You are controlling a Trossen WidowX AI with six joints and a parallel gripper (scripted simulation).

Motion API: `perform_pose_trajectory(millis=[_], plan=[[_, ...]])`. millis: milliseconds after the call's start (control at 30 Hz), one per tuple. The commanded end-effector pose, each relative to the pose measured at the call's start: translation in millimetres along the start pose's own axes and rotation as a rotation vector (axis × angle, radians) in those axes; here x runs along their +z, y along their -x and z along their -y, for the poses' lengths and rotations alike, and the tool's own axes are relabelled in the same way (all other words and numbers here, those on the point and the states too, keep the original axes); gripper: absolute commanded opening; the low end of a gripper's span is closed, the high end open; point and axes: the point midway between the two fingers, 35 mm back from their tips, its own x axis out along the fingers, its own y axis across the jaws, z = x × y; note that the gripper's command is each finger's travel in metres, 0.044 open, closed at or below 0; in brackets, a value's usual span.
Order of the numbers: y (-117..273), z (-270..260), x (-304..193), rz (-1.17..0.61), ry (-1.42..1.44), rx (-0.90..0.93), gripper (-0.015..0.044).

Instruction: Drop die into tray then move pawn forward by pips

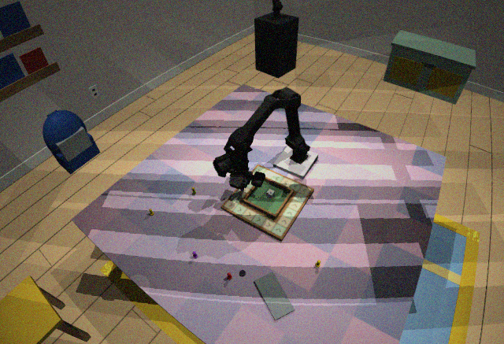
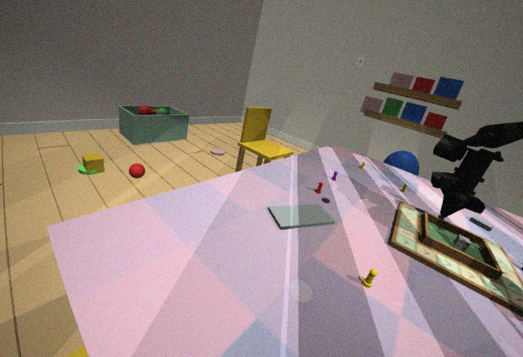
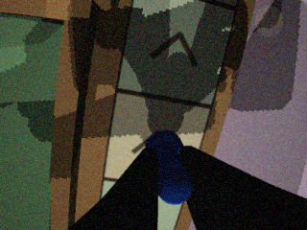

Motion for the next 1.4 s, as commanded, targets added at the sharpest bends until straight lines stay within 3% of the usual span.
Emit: perform_pose_trajectory(millis=[0, 167, 500, 633, 733, 867, 967, 1300, 1333, 1367], plan=[[-11.5, -2.1, -3.3, -0.015, -0.003, 0.009, 0.0], [-13.8, -2.2, -3.4, -0.015, -0.003, 0.009, 0.0], [-4.7, -0.3, -0.4, -0.003, 0.0, 0.002, 0.0262], [39.2, 0.0, 0.2, -0.014, -0.002, 0.008, 0.0368], [42.0, -0.2, 0.1, -0.015, -0.003, 0.009, 0.044], [48.1, -2.3, 0.0, -0.015, -0.006, 0.009, 0.044], [69.9, -35.2, -11.2, -0.017, -0.051, 0.012, 0.044], [125.3, -135.0, -99.0, -0.023, -0.234, 0.017, 0.044], [117.2, -110.9, -61.9, -0.004, -0.173, 0.022, 0.044], [117.2, -110.9, -61.9, -0.004, -0.173, 0.022, 0.044]])
